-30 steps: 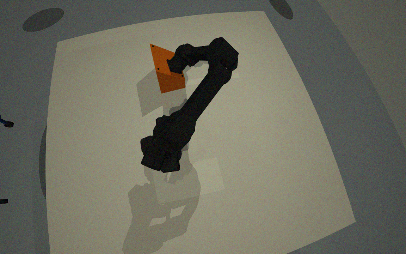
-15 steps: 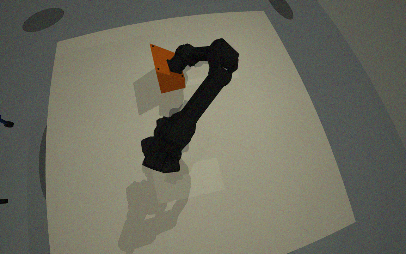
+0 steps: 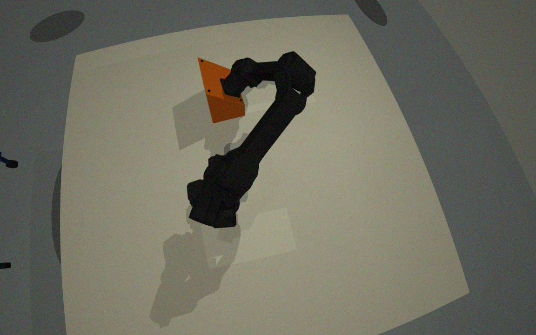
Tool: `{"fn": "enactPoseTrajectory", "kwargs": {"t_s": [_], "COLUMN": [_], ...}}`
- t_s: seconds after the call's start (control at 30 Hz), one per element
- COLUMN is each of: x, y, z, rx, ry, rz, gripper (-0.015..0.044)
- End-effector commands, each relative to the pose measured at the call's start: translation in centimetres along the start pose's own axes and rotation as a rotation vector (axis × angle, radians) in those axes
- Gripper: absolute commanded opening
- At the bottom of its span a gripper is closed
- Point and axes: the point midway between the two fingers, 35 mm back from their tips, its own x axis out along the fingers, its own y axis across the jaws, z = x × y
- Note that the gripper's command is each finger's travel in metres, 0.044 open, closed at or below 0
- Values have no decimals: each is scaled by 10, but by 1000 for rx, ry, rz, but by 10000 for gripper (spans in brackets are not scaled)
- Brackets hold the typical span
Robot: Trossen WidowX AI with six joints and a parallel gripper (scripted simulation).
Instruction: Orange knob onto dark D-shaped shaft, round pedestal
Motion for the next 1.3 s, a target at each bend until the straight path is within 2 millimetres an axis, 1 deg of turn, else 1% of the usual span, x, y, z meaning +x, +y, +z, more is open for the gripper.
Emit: {"fn": "enactPoseTrajectory", "kwargs": {"t_s": [0.0, 0.5, 0.67, 0.7, 0.73, 0.77, 0.87, 0.9, 0.93, 0.97, 1.27], "x": [0, 0, 0, -3, -10, -23, -73, -86, -94, -96, -96], "y": [0, 0, 0, 1, 2, 3, 3, 2, 1, 0, 4], "z": [0, 0, 0, 0, 1, 1, 2, 2, 1, 1, 4], "rx": [-3, -3, -3, -3, -2, -2, 0, 1, 1, 1, 1], "ry": [0, 0, 0, 0, -1, -3, -5, -4, -4, -4, -4], "rz": [0, 0, 0, 0, 1, 1, 2, 1, 1, 1, 1], "gripper": [53, 440, 440, 440, 440, 440, 440, 440, 440, 440, 440]}}
